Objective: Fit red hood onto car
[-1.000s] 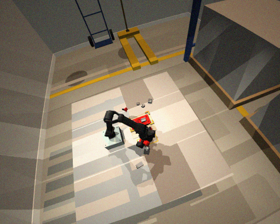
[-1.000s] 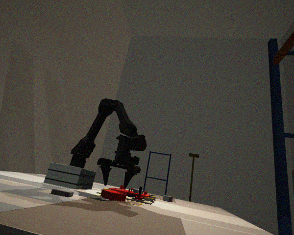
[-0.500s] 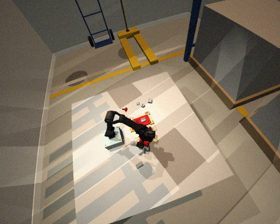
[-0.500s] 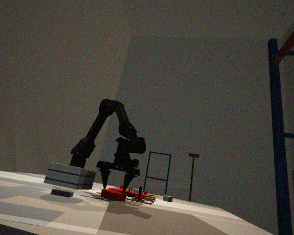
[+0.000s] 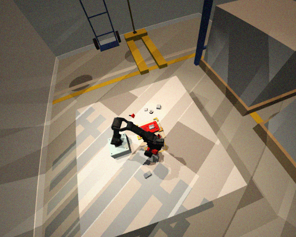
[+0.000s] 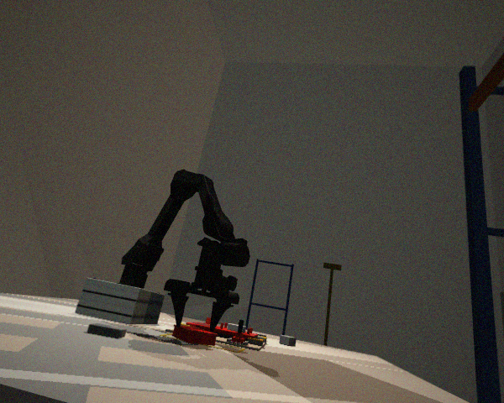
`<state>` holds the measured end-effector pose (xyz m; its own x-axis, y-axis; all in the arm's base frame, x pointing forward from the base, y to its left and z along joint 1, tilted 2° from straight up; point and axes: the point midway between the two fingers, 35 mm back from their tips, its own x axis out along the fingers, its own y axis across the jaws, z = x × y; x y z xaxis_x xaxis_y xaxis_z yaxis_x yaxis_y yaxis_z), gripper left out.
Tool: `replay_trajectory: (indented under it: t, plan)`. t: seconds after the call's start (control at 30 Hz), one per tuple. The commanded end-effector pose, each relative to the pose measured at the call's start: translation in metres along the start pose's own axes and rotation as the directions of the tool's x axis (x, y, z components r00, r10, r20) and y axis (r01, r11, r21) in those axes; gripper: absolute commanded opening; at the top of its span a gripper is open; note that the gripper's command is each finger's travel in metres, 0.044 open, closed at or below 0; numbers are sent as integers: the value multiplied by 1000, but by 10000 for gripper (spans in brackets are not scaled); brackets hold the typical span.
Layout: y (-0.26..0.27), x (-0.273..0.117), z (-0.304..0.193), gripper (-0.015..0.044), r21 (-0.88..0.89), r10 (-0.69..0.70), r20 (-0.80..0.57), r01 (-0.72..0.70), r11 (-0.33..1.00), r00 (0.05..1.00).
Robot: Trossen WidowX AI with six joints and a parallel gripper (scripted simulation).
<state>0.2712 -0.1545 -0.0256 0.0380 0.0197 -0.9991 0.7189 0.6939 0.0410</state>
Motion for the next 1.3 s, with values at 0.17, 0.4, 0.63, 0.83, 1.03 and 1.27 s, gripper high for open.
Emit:
replay_trajectory:
  t: [0.17, 0.4, 0.63, 0.83, 1.03, 1.27]
  plan:
    - [1, 5, 0, 440, -2, 4, -2, -4, 1000, 1000]
    - [1, 8, 0, 440, -2, 4, -2, -4, 1000, 1000]
    - [1, 12, -1, 440, -2, 4, -2, -4, 1000, 1000]
    - [1, 15, -1, 440, -2, 4, -2, -4, 1000, 1000]
    - [0, 15, 0, 414, -2, 0, 0, 0, 1000, 1000]
    - [0, 15, 0, 308, -2, 0, 0, 0, 1000, 1000]
